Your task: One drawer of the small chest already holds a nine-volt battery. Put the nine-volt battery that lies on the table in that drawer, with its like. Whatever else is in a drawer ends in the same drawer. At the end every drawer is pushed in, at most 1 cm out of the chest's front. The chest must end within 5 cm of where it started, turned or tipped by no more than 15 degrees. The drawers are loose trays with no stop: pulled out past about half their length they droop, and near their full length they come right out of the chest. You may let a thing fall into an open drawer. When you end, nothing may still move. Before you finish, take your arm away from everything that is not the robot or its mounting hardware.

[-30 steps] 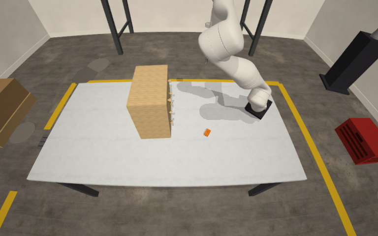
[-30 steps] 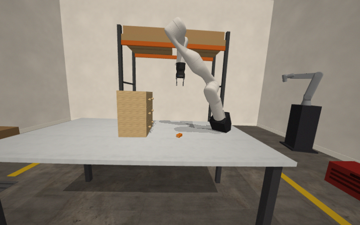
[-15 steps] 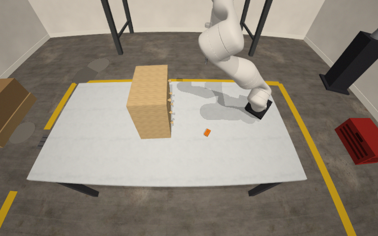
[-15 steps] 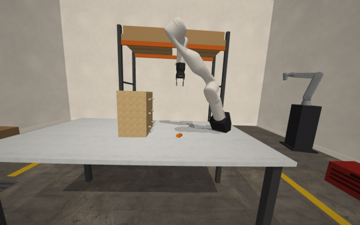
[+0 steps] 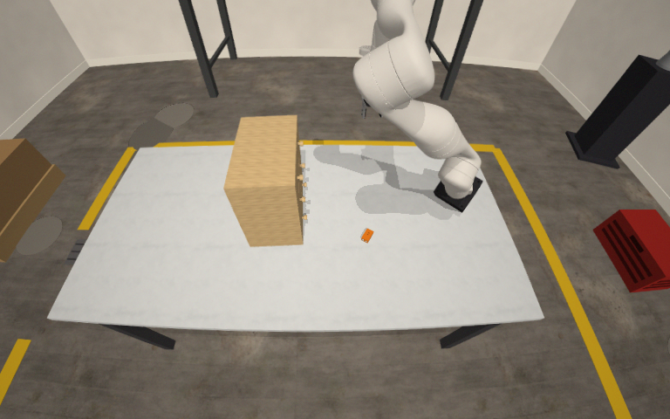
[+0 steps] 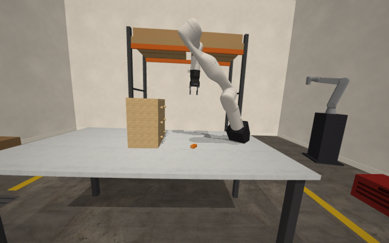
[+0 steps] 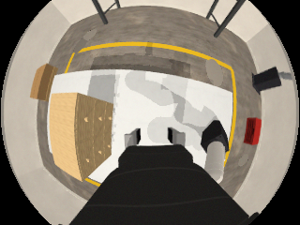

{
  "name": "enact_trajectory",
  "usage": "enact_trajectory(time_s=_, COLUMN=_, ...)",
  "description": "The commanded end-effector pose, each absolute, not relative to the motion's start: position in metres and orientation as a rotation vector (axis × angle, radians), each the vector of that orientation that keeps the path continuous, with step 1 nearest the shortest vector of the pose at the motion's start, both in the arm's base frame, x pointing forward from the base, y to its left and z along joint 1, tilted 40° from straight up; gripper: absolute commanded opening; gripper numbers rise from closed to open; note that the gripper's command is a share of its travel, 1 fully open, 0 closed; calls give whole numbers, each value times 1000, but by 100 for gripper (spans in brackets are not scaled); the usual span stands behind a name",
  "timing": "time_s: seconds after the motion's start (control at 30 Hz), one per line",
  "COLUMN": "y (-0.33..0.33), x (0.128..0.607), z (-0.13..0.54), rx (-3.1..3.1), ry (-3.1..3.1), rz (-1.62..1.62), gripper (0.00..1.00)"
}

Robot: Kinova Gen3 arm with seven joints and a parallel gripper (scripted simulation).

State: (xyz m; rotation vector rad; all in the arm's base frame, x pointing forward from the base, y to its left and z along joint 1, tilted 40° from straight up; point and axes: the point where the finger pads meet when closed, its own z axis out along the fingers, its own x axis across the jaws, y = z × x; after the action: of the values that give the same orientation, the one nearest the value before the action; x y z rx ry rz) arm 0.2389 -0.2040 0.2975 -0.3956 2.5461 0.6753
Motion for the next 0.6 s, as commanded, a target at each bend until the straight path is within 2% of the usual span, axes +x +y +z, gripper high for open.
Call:
enact_trajectory(time_s=0.0, y=-201, x=241, z=295, rx=-442, ry=2530, rz=663, gripper=100)
enact_trajectory(time_s=0.57, y=-179, x=267, z=271, rx=-893, ry=2350, rz=515, gripper=100)
